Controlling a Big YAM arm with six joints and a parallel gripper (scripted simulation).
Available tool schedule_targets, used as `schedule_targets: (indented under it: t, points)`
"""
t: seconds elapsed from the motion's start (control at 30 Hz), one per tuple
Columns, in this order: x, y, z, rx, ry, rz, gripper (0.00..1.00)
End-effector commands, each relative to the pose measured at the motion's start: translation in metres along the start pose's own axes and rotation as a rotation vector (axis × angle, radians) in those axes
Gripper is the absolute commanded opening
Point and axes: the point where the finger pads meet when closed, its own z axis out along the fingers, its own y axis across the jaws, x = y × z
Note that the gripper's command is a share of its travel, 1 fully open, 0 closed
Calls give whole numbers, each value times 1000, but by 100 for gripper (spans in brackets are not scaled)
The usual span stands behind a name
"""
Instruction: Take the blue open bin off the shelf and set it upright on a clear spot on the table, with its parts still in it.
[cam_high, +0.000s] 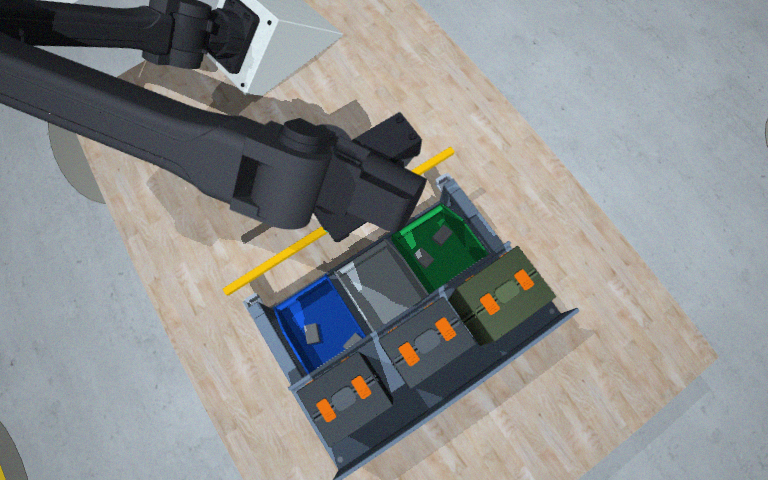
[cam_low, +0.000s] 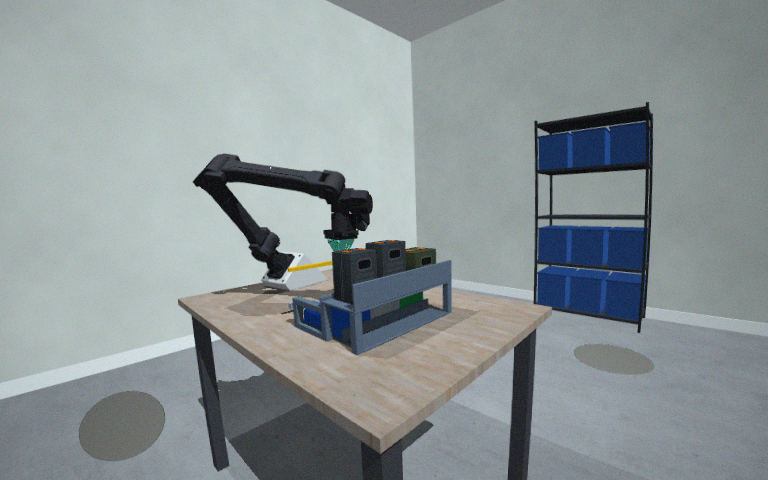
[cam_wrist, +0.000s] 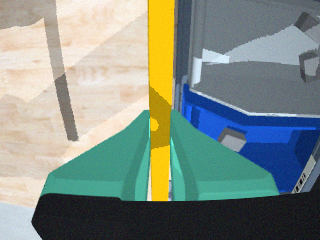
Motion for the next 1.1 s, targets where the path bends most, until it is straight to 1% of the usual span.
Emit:
schedule_targets:
  t: [0.0, 1.07]
  points:
    - [3, -19, -42, 77, -32, 40, 0]
    - [3, -18, -46, 77, -33, 40, 0]
